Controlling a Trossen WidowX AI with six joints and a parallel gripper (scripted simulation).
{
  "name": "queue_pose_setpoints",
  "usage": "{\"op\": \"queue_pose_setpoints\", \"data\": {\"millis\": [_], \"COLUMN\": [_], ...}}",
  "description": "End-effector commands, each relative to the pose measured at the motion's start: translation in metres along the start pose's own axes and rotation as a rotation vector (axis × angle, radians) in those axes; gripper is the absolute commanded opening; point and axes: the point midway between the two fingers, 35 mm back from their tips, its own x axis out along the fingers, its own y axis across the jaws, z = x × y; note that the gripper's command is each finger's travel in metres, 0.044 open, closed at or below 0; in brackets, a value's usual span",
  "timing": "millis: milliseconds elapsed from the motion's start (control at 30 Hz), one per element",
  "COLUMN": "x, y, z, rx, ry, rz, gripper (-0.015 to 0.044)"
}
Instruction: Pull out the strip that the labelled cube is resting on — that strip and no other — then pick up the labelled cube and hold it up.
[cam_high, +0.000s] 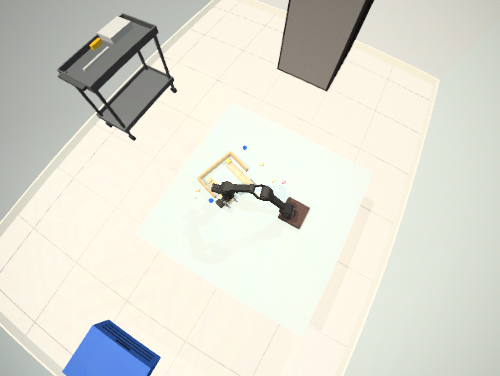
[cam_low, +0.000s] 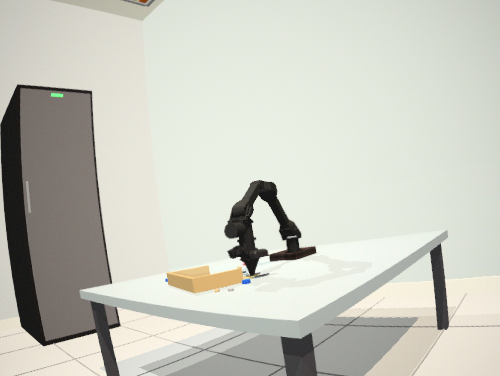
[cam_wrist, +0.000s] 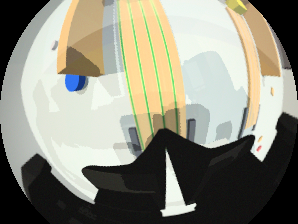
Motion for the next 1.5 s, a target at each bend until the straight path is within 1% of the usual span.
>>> {"op": "queue_pose_setpoints", "data": {"millis": [0, 267, 1467], "x": [0.004, 0.005, 0.007], "y": [0.001, 0.001, 0.002], "z": [0.001, -0.001, -0.056], "rx": [0.004, 0.004, 0.004], "ry": [0.002, 0.002, 0.007], "rz": [0.000, 0.000, 0.000], "gripper": [0.0000, 0.0000, 0.0000]}}
